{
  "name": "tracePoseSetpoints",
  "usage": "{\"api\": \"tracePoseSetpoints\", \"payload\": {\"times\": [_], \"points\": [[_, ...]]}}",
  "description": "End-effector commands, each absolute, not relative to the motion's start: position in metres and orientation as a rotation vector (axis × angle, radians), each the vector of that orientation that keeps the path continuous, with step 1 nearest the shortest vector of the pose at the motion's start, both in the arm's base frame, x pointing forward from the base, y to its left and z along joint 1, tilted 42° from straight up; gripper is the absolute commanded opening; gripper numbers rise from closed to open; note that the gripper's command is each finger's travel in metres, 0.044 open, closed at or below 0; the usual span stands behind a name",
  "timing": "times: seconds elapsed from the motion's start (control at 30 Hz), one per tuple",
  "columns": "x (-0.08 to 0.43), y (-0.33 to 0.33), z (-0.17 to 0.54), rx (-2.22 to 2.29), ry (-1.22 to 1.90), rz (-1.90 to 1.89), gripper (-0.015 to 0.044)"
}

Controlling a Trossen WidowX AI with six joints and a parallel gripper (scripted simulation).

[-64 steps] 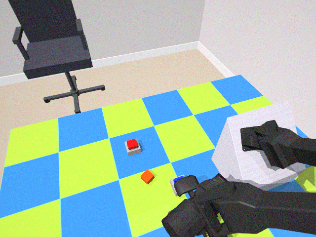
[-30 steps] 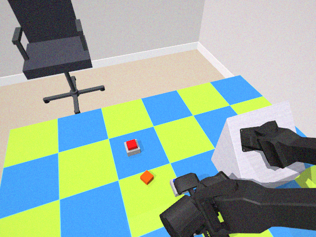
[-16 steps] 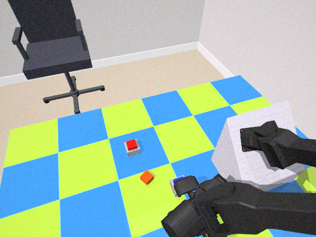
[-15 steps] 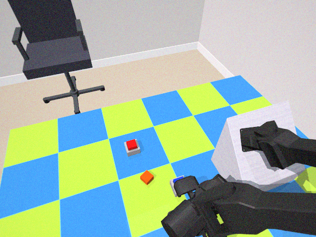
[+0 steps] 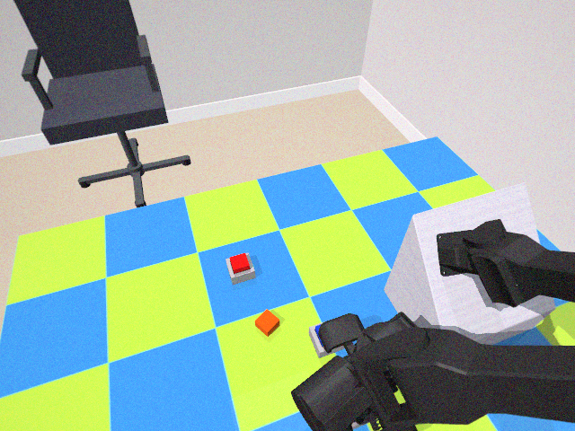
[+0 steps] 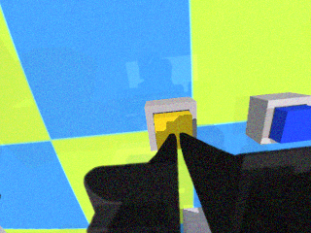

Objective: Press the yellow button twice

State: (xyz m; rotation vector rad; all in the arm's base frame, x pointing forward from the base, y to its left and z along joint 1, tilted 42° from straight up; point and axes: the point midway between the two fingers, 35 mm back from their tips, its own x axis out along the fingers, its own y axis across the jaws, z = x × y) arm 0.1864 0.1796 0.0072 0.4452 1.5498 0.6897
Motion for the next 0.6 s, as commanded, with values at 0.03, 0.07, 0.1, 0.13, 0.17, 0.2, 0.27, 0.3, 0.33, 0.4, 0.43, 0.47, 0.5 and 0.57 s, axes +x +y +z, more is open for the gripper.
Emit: {"api": "tracePoseSetpoints", "payload": {"times": [0.03, 0.07, 0.1, 0.13, 0.17, 0.2, 0.27, 0.3, 0.33, 0.4, 0.43, 0.47, 0.5, 0.57], "points": [[0.191, 0.165, 0.027, 0.451, 1.532, 0.692, 0.0020], [0.191, 0.165, 0.027, 0.451, 1.532, 0.692, 0.0020], [0.191, 0.165, 0.027, 0.451, 1.532, 0.692, 0.0020], [0.192, 0.166, 0.029, 0.451, 1.532, 0.692, 0.0046], [0.195, 0.168, 0.034, 0.451, 1.532, 0.692, 0.0073], [0.199, 0.171, 0.044, 0.451, 1.532, 0.692, 0.0099], [0.207, 0.178, 0.069, 0.451, 1.531, 0.693, 0.0151], [0.210, 0.181, 0.083, 0.451, 1.530, 0.693, 0.0178], [0.212, 0.185, 0.096, 0.451, 1.530, 0.693, 0.0204], [0.214, 0.190, 0.122, 0.451, 1.529, 0.694, 0.0256], [0.214, 0.191, 0.128, 0.451, 1.529, 0.694, 0.0283], [0.214, 0.191, 0.131, 0.452, 1.529, 0.694, 0.0309], [0.214, 0.191, 0.131, 0.452, 1.529, 0.694, 0.0335], [0.214, 0.191, 0.131, 0.452, 1.529, 0.694, 0.0361]]}}
